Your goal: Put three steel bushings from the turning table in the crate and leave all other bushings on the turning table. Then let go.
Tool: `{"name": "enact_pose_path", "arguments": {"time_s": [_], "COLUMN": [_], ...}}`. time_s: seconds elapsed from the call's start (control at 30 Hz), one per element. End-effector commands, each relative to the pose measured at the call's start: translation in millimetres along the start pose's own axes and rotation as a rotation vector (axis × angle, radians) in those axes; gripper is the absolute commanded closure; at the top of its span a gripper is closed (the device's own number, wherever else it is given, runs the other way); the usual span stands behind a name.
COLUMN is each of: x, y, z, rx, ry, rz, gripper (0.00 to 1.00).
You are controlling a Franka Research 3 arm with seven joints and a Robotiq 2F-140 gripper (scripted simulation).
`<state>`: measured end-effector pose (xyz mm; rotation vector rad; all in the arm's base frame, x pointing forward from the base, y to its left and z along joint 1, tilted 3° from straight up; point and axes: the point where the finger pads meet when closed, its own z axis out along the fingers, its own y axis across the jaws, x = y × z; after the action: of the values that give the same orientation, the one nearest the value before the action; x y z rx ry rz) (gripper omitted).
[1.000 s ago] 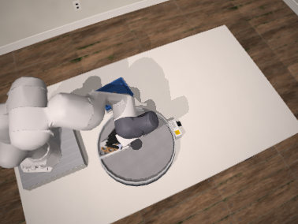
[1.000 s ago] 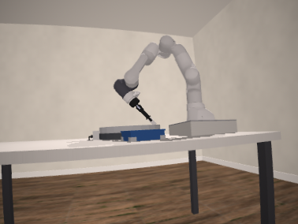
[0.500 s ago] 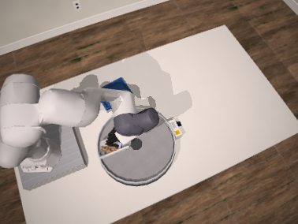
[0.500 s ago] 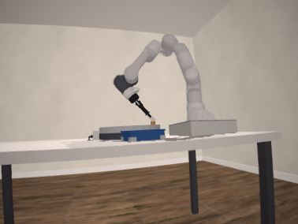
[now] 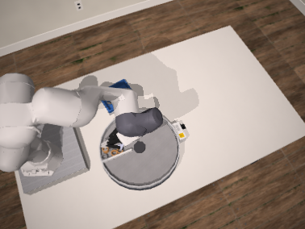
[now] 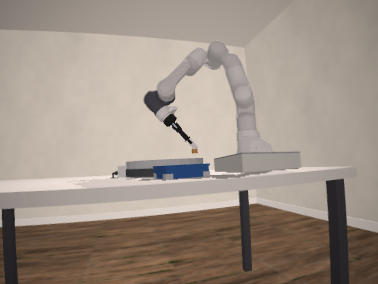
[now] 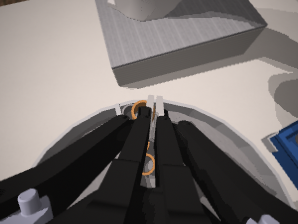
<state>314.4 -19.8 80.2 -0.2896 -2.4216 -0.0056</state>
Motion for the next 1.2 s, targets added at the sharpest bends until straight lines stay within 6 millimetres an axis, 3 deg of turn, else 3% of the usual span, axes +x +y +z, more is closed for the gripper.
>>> {"name": "enact_pose_path", "arguments": {"time_s": [0.0, 1.17], "x": [2.0, -4.6], "y": [1.1, 2.5], "z": [-1.0, -6.6], "rx": [-0.003, -0.003], "ry": [0.004, 0.004], "rz": [-0.006, -0.006], "gripper": [1.0, 1.0]}}
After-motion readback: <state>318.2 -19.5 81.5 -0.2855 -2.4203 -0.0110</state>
